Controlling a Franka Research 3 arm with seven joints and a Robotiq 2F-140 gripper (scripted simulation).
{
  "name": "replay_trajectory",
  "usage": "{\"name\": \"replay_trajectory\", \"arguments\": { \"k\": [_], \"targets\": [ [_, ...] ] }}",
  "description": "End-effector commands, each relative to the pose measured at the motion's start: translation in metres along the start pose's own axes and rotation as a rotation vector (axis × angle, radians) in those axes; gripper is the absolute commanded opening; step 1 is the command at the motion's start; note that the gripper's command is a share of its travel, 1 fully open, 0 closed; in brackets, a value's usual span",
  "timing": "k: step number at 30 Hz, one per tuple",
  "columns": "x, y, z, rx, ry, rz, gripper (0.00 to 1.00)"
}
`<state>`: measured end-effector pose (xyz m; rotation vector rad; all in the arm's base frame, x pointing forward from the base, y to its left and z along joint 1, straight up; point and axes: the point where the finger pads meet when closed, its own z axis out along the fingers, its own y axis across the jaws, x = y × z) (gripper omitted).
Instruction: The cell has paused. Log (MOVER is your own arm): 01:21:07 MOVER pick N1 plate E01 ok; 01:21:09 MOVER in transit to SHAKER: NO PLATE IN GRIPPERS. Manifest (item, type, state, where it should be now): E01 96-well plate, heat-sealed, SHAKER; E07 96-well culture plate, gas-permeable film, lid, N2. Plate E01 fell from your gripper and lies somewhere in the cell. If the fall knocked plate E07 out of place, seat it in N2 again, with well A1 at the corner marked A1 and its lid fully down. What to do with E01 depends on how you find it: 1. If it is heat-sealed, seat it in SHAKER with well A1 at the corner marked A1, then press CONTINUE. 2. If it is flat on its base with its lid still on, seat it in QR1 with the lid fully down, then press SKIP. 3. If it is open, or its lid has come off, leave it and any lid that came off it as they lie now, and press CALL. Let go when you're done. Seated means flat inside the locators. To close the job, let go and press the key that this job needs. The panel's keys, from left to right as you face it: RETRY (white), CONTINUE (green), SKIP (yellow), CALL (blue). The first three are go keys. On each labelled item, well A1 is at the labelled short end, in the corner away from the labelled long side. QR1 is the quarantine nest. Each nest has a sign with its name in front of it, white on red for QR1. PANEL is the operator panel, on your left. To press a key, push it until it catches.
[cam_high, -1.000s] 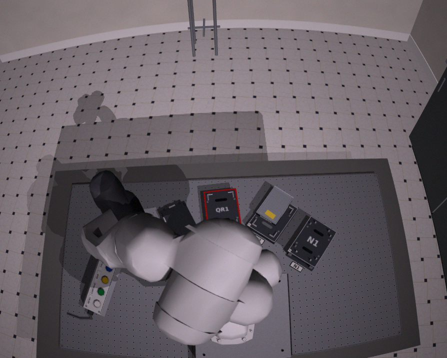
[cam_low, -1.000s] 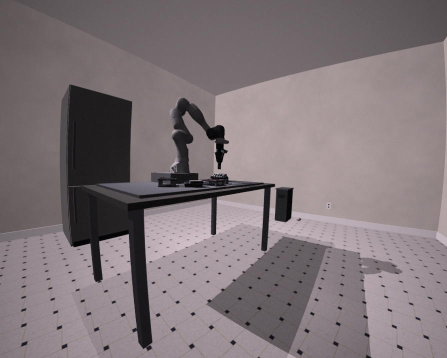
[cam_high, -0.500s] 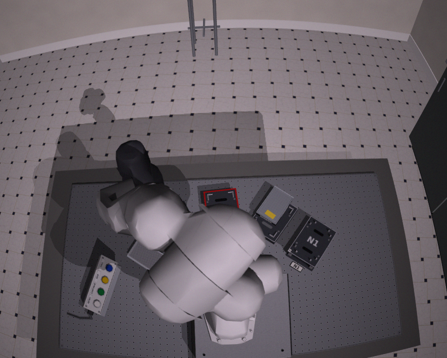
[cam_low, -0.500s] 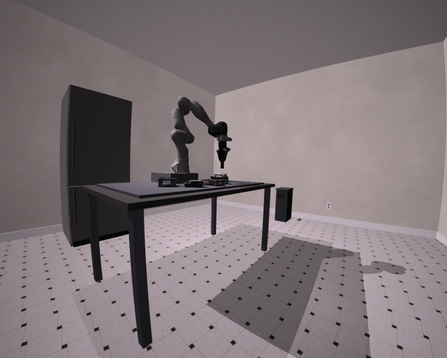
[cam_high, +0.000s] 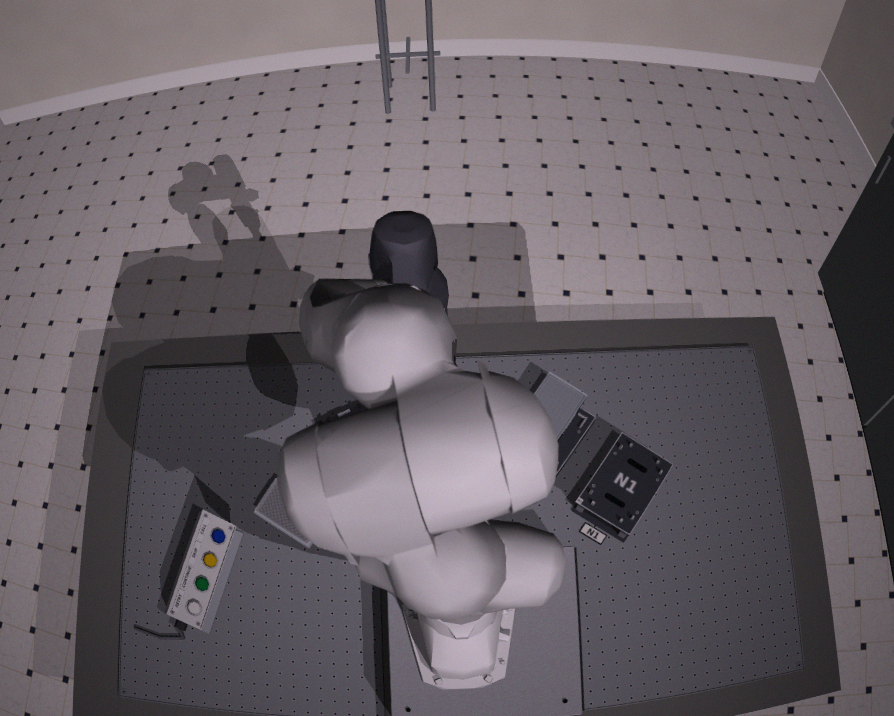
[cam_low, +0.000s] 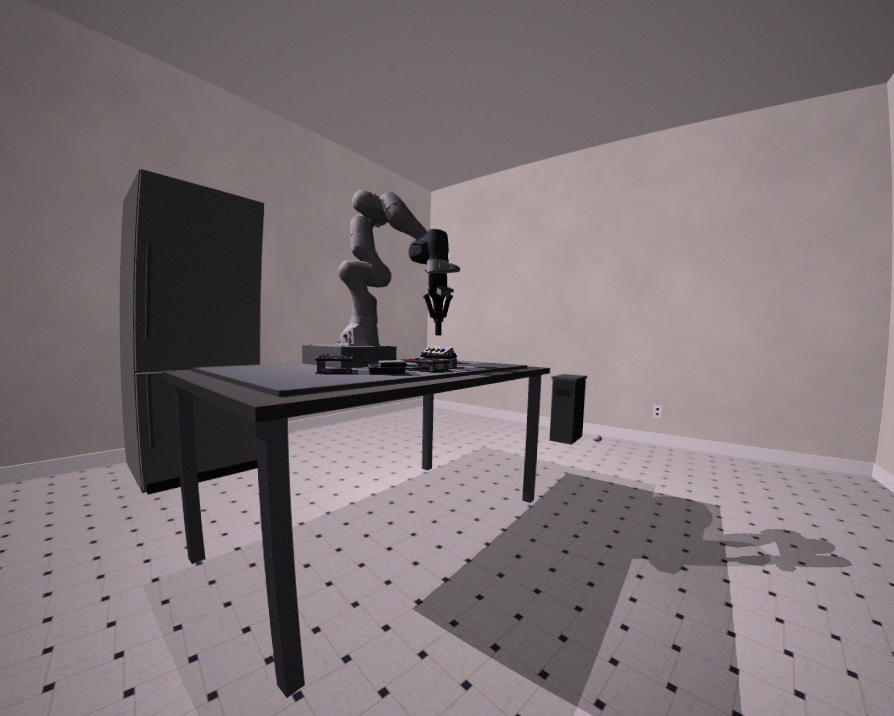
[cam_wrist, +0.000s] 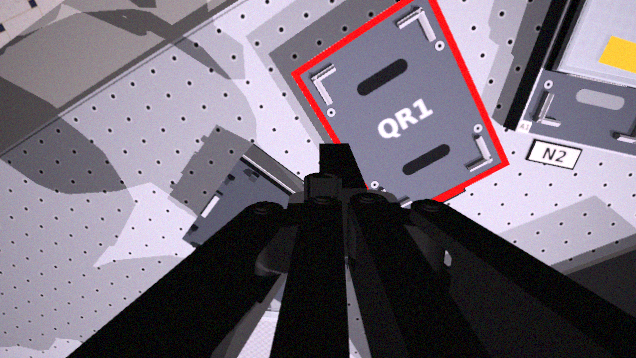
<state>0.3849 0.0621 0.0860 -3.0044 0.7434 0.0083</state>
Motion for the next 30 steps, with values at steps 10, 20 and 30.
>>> {"name": "replay_trajectory", "arguments": {
  "k": [10,20,30],
  "targets": [
    [0.085,0.135,0.002,-0.023,0.013,0.074,0.1],
    [0.101,0.206,0.002,-0.039,0.015,0.15,0.1],
    [0.104,0.226,0.002,-0.044,0.015,0.171,0.1]
  ]
}}
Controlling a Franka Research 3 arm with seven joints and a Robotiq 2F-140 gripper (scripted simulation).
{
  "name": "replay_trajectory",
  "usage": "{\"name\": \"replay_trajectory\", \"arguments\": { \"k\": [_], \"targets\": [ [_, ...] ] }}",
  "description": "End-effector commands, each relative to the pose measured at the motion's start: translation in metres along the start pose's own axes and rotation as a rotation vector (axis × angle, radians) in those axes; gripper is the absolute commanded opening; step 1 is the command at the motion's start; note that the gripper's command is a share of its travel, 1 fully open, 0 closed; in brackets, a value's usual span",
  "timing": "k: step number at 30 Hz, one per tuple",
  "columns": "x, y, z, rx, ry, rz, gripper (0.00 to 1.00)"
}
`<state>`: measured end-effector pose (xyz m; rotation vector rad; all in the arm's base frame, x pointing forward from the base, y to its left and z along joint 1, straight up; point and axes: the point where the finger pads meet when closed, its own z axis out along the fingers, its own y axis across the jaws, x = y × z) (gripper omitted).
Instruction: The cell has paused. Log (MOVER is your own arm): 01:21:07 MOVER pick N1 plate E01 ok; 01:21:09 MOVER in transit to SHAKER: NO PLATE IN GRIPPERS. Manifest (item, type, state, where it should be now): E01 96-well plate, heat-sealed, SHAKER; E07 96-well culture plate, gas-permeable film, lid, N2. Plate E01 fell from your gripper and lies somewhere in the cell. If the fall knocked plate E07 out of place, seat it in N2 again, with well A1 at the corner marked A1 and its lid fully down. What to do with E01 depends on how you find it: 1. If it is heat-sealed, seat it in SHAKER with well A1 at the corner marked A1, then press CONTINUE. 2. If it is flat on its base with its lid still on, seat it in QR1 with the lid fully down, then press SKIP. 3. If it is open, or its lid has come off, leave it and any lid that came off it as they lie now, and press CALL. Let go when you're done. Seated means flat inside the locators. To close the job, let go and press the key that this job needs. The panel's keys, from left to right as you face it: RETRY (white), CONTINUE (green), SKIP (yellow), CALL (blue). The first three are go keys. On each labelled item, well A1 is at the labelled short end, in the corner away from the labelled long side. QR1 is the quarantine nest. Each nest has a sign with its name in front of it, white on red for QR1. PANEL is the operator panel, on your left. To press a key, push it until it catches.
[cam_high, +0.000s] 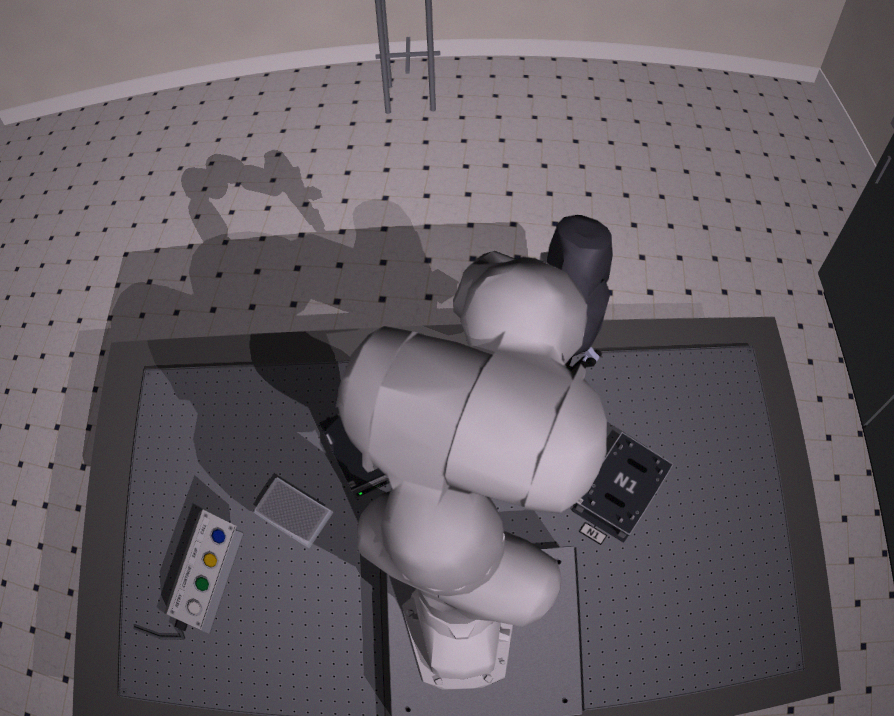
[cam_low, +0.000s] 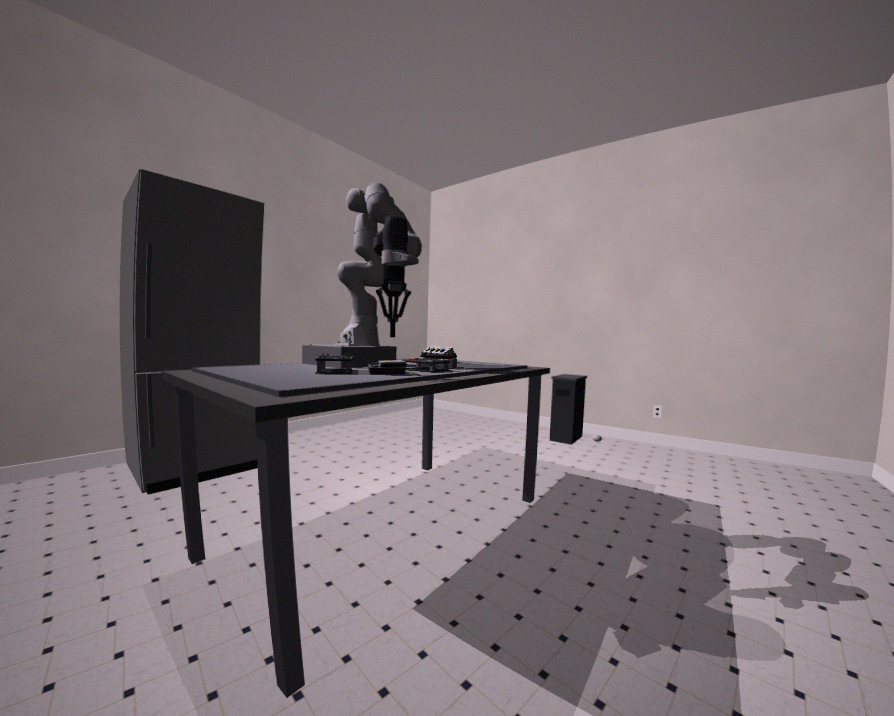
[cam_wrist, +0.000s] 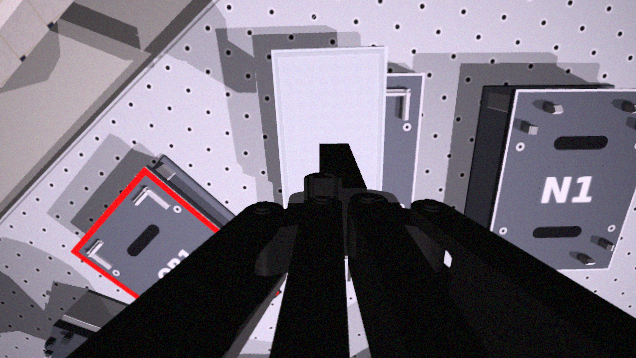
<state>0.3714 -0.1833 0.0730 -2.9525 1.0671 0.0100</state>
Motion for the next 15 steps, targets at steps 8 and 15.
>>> {"name": "replay_trajectory", "arguments": {
  "k": [8,15],
  "targets": [
    [0.0014,0.0019,0.0004,-0.002,0.002,-0.038,0.1],
    [0.0014,0.0019,0.0004,-0.002,0.002,-0.038,0.7]
  ]
}}
